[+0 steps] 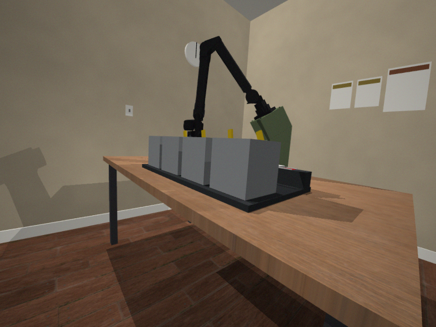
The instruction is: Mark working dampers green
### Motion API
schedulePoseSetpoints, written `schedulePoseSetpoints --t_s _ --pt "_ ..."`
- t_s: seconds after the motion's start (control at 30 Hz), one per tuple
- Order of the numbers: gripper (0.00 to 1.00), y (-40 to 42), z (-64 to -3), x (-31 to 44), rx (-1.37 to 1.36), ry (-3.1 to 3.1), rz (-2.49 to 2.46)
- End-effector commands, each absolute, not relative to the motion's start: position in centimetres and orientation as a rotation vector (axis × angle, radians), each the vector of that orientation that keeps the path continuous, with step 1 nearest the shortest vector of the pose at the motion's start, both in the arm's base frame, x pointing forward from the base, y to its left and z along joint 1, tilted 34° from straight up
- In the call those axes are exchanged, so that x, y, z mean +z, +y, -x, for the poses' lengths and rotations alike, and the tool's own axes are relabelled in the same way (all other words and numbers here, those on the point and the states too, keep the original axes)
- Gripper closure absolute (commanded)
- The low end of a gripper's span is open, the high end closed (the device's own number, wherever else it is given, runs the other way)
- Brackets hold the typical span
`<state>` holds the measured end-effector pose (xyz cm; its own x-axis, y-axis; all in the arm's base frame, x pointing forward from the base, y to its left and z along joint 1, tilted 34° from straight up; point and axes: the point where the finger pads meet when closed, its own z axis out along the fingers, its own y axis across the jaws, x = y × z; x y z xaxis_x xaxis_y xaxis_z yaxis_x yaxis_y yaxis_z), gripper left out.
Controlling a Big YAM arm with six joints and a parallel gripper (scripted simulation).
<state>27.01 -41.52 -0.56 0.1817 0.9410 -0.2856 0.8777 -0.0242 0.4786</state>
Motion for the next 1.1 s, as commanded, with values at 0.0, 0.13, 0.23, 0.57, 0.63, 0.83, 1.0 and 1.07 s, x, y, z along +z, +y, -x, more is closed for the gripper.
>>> schedulePoseSetpoints --t_s 0.0,0.13,0.23,0.57,0.63,0.83,1.0,1.07 --pt "1.0 -42.2 -27.7 -0.8 0.145 1.696 -1.899" --pt "1.0 -42.1 -27.7 -0.8 0.145 1.696 -1.9" --pt "1.0 -42.1 -27.7 -0.9 0.146 1.696 -1.901" --pt "1.0 -41.6 -27.6 -1.2 0.149 1.701 -1.906" --pt "1.0 -41.5 -27.5 -1.3 0.149 1.701 -1.91" --pt "1.0 -41.0 -27.4 -1.6 0.152 1.707 -1.915" --pt "1.0 -41.0 -27.2 -1.6 0.15 1.702 -1.919" --pt "1.0 -40.9 -27.4 -1.6 0.152 1.705 -1.916"
